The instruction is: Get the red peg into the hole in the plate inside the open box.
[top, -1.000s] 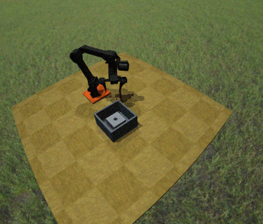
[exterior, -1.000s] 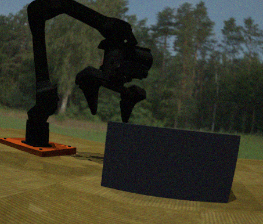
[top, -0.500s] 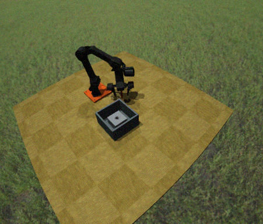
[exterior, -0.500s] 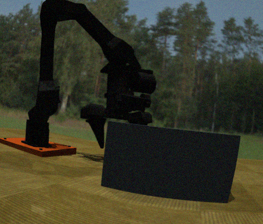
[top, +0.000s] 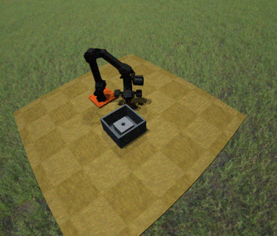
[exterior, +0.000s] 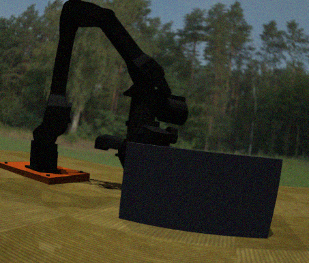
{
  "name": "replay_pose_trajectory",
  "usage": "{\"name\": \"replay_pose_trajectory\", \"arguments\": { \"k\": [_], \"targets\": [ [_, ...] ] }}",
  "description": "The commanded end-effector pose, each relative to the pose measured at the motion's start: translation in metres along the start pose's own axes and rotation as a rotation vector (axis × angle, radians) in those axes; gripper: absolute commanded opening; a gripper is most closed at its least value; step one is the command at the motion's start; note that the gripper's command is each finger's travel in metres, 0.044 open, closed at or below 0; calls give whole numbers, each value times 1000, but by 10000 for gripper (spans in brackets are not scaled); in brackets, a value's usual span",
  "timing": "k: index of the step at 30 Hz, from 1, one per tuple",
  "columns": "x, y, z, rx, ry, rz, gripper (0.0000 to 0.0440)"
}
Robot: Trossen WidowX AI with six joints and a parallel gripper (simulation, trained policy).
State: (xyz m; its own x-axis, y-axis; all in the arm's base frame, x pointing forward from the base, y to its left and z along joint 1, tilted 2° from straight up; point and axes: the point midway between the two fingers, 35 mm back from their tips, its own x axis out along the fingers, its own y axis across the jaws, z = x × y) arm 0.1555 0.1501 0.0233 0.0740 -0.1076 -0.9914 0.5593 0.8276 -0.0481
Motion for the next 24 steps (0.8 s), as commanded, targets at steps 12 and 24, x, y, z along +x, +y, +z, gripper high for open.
{"name": "replay_pose_trajectory", "arguments": {
  "k": [12, 24],
  "targets": [
    [-54, 13, 26, 14, -75, 51, 0],
    [-96, 17, 67, 141, -156, 92, 0]
  ]
}}
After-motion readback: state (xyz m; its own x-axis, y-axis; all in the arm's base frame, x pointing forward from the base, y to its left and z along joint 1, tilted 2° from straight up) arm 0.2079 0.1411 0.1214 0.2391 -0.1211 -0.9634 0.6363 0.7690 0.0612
